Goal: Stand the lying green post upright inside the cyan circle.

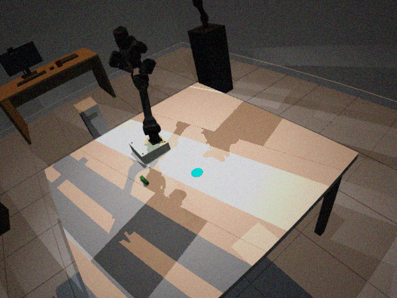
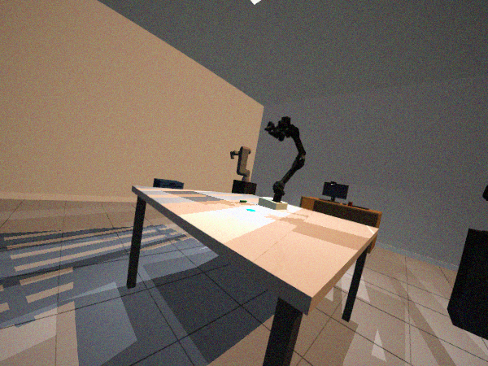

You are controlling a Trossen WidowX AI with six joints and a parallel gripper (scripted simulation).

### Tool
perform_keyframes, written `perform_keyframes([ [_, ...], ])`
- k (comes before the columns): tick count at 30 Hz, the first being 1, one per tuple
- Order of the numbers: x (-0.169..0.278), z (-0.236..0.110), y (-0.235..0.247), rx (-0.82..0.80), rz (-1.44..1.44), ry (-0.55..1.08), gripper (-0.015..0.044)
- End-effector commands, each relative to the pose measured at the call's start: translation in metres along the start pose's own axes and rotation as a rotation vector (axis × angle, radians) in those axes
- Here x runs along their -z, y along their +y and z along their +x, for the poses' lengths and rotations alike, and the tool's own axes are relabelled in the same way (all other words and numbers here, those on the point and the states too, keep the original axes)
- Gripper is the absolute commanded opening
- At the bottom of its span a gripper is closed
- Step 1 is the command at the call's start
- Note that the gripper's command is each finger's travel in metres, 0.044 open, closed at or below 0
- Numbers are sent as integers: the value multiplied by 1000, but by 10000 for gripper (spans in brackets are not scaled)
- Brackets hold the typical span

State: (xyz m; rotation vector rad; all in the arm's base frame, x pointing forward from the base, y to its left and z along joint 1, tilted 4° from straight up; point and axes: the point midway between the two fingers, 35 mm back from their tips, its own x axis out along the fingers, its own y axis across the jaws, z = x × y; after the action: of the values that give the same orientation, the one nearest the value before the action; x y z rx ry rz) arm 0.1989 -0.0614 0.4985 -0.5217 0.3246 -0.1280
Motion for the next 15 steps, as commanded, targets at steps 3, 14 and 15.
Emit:
perform_keyframes([
  [3, 64, 67, -4, -62, 39, 239, 233],
  [14, 206, 142, 14, -228, 134, 661, 233],
  [15, 220, 145, 17, -246, 143, 697, 233],
])
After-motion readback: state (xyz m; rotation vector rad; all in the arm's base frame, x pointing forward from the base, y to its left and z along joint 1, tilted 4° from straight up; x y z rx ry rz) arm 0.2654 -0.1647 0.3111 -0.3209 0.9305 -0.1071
